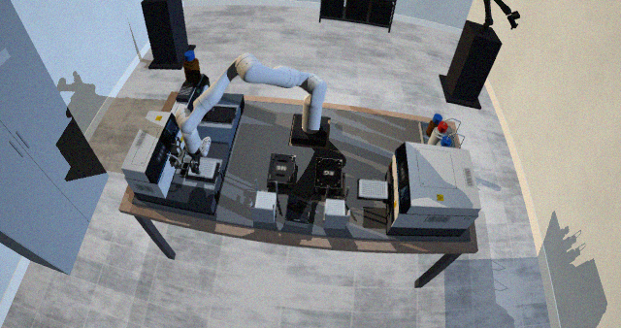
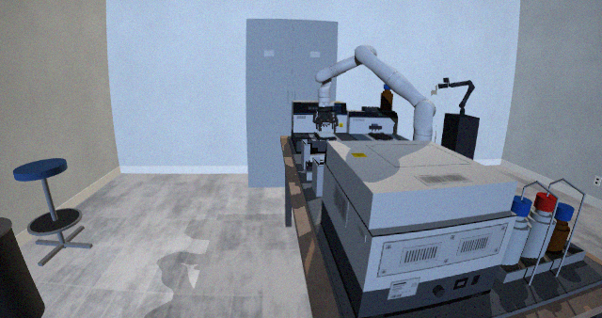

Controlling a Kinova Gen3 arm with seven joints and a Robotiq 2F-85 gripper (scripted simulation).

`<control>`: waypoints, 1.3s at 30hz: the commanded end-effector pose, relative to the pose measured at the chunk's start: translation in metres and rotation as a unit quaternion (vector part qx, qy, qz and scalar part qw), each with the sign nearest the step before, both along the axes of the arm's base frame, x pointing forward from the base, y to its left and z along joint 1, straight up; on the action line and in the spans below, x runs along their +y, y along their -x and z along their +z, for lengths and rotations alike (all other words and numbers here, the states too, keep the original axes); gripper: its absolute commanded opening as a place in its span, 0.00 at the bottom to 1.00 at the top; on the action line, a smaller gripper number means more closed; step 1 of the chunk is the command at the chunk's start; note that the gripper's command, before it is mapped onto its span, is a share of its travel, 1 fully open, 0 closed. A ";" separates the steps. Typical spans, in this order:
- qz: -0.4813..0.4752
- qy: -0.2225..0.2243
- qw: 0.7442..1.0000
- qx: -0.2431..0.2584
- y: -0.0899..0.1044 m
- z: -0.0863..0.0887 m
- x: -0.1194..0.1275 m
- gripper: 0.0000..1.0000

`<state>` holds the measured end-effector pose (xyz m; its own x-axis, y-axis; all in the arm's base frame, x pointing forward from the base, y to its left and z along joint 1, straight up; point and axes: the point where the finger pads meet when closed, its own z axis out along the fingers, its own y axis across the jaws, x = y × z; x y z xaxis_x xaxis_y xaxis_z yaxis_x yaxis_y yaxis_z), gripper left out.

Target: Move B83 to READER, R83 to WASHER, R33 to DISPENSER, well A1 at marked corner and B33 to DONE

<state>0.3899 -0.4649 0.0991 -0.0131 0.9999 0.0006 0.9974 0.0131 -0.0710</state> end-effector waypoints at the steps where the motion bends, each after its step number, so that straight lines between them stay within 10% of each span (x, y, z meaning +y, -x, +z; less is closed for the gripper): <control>1: 0.000 0.001 1.000 -0.001 0.000 -0.003 0.000 1.00; 39: 0.000 0.001 1.000 -0.001 0.001 -0.017 0.000 1.00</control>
<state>0.3884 -0.4649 0.0815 -0.0131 0.9999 0.0006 0.9974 0.0131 -0.0711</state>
